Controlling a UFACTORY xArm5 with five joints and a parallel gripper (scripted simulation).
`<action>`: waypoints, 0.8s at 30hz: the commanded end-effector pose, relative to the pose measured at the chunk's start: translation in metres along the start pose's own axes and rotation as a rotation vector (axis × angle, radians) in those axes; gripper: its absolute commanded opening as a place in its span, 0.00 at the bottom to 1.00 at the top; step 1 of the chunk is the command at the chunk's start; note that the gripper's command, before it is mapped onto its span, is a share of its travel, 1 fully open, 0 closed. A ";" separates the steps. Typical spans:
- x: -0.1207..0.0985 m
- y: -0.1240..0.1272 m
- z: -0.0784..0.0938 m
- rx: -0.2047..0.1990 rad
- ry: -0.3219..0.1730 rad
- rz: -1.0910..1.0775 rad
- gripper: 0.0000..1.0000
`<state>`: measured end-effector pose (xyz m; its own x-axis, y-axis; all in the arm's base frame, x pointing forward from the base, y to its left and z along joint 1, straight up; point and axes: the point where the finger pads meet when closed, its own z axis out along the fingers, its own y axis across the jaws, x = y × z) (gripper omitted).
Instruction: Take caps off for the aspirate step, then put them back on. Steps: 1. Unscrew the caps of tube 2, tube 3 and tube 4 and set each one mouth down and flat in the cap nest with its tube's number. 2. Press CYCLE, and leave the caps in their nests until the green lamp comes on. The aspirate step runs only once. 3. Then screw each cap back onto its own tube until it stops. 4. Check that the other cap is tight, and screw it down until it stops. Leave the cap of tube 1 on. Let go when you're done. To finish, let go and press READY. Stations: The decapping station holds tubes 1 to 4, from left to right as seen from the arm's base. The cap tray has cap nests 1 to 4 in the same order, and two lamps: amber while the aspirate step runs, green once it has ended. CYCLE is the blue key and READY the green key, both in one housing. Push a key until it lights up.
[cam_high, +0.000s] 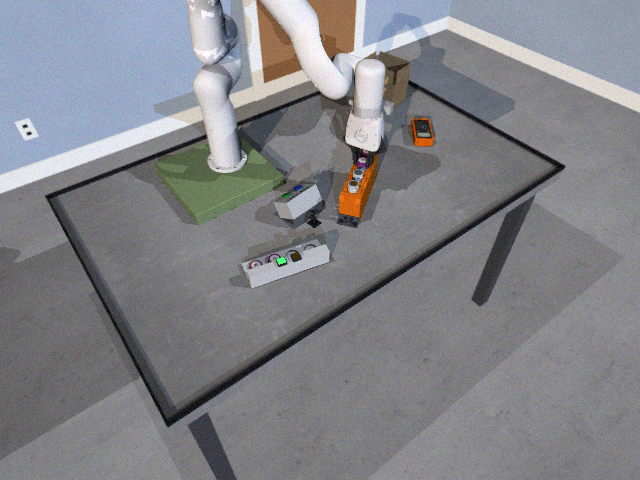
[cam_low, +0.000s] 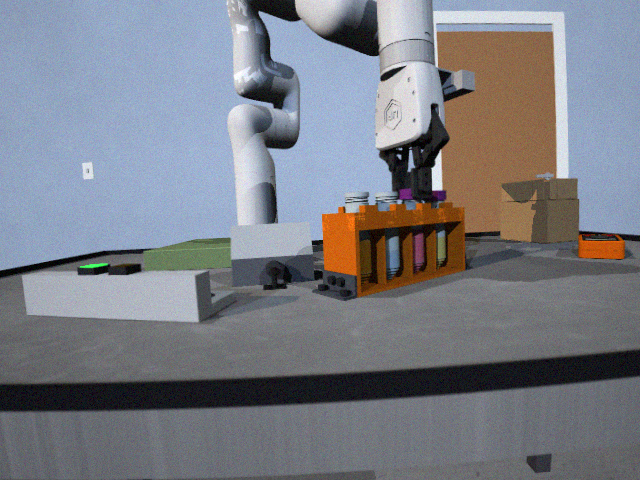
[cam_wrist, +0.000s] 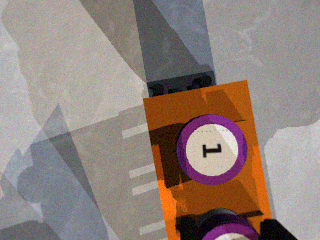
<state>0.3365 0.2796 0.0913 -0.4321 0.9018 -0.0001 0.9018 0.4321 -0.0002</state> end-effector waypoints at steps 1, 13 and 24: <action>0.000 0.001 -0.001 -0.003 0.003 0.279 0.00; 0.000 0.001 -0.001 -0.002 0.003 0.595 0.00; 0.000 0.001 -0.001 -0.002 0.003 0.595 0.46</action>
<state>0.3364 0.2795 0.0908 0.1470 0.9891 -0.0004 0.9891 -0.1470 -0.0003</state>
